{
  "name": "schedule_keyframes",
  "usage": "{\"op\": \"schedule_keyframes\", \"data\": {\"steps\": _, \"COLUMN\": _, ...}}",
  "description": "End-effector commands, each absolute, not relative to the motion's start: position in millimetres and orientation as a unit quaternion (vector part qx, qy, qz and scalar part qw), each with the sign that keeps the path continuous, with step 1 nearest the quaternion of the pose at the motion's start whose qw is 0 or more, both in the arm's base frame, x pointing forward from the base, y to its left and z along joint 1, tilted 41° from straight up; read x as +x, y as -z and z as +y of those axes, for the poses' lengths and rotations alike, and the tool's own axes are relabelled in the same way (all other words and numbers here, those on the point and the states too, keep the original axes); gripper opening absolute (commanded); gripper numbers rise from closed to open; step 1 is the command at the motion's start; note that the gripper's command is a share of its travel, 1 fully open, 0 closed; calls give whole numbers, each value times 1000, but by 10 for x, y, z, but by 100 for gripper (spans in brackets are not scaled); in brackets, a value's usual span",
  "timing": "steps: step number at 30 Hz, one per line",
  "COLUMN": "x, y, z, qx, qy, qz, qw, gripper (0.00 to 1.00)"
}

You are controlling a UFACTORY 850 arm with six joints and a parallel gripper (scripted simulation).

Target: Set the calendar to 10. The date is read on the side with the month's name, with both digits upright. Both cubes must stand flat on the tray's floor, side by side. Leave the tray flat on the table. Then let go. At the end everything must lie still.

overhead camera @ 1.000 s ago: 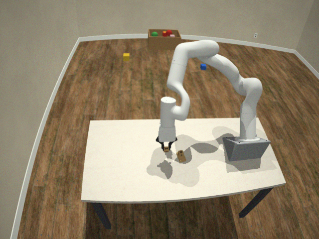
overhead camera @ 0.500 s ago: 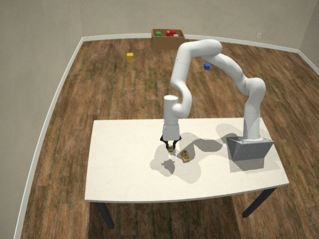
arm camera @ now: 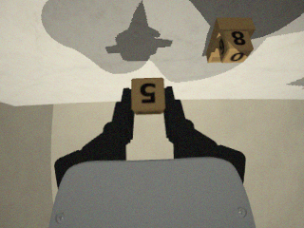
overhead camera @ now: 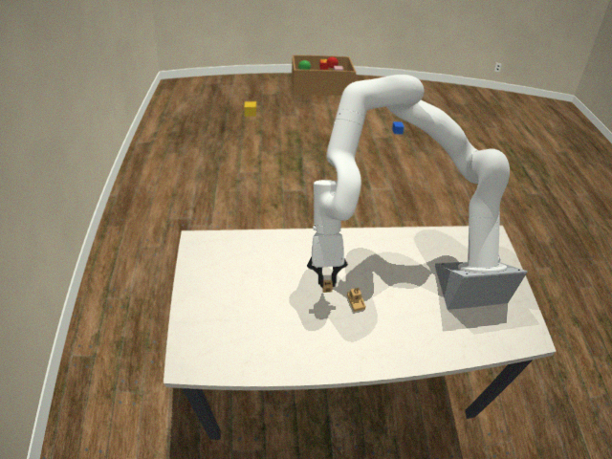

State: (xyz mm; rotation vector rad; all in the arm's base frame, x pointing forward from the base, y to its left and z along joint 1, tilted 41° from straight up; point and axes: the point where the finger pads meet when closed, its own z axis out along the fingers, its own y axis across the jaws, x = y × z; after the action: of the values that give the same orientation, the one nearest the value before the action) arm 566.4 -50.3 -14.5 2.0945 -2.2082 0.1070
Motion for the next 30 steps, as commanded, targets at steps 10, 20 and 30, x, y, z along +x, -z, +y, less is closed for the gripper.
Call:
{"op": "schedule_keyframes", "data": {"steps": 10, "x": 5670, "y": 132, "z": -526, "qx": 688, "qy": -27, "qz": -724, "qw": 44, "gripper": 27}}
{"op": "schedule_keyframes", "data": {"steps": 20, "x": 5670, "y": 135, "z": -529, "qx": 688, "qy": -27, "qz": -724, "qw": 44, "gripper": 27}}
{"op": "schedule_keyframes", "data": {"steps": 30, "x": 5667, "y": 180, "z": -567, "qx": 688, "qy": -27, "qz": -724, "qw": 44, "gripper": 27}}
